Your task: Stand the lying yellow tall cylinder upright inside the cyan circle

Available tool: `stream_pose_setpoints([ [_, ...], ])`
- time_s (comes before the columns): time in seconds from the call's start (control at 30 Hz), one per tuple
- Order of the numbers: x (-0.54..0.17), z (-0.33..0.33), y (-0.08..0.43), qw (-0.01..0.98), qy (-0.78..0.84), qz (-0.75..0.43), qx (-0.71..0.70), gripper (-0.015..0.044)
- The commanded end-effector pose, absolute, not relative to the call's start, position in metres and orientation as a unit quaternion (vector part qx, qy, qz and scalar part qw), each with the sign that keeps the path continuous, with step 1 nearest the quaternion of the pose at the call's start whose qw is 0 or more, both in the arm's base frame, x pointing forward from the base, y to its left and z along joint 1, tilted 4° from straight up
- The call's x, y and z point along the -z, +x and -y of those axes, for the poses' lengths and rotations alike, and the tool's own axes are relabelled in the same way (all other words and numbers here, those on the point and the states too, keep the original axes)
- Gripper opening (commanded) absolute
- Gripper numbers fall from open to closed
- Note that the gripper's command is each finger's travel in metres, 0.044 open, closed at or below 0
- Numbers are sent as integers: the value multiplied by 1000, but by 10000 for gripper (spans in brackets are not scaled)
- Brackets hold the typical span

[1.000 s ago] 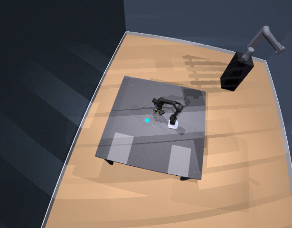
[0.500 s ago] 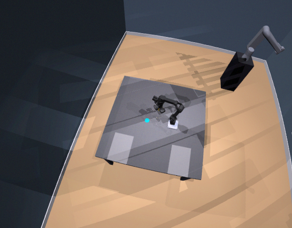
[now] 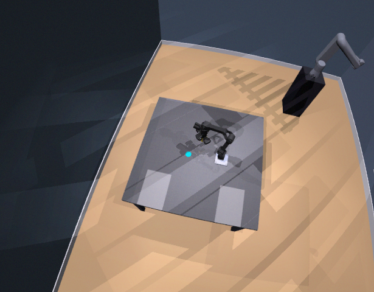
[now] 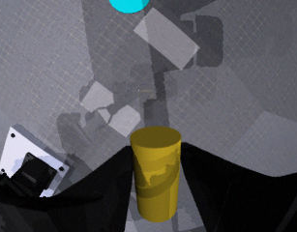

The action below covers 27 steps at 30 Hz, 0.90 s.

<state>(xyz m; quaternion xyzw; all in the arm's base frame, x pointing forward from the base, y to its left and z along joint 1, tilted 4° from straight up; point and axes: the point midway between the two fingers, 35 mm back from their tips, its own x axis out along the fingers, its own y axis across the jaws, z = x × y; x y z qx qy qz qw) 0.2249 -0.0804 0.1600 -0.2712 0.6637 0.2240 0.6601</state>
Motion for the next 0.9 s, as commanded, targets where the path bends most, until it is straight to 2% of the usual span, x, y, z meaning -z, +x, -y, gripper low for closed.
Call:
stream_pose_setpoints([
  [0.0, -162, 75, 235, 655, -282, -661, -234, 105],
  [0.87, -171, 26, 292, 624, -349, -630, -303, 105],
])
